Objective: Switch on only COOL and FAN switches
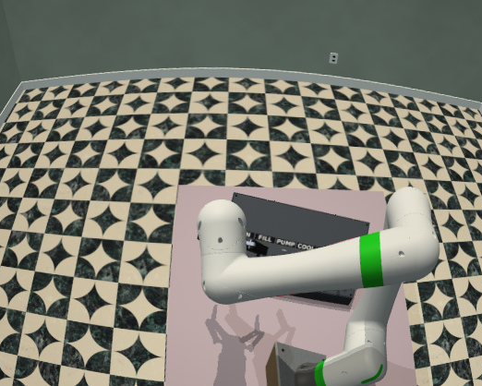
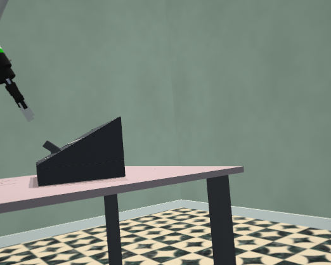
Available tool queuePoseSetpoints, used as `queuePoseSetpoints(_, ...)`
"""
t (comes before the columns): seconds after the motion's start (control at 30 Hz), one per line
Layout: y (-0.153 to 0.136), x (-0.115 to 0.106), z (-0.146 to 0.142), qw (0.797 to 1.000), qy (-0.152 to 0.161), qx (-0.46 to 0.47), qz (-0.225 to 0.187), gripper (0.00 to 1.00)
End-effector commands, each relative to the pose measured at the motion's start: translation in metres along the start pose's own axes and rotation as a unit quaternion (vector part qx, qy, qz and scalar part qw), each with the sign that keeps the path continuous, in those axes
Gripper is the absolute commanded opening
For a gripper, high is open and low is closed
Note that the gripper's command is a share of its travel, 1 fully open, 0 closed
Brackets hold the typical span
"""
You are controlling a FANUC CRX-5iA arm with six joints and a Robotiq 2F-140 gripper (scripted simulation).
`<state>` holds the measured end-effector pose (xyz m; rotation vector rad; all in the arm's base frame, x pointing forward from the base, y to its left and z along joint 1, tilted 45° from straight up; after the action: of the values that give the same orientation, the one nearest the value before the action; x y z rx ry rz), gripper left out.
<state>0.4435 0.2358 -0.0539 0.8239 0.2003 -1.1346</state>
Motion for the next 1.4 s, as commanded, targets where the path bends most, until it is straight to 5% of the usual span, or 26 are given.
queuePoseSetpoints(0.0,0.0,0.0,0.0,1.0,0.0,0.0,0.003,1.0)
queuePoseSetpoints(0.03,0.0,0.0,0.0,1.0,0.0,0.0,0.003,1.0)
queuePoseSetpoints(0.07,0.0,0.0,0.0,1.0,0.0,0.0,0.003,0.44)
queuePoseSetpoints(1.2,0.001,0.0,-0.001,1.0,0.0,0.0,0.003,0.44)
queuePoseSetpoints(1.37,0.06,-0.001,-0.001,1.0,0.0,-0.001,0.001,0.44)
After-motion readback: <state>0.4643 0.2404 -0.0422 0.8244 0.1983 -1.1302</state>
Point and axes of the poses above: the point where the finger pads meet when closed, its own x axis out along the fingers, its own z axis across the jaws, y = z × x, the point moved 4 cm from there along -x, back along the fingers, and after that the axes turned 3 degrees about -x, right-handed, at the moved point
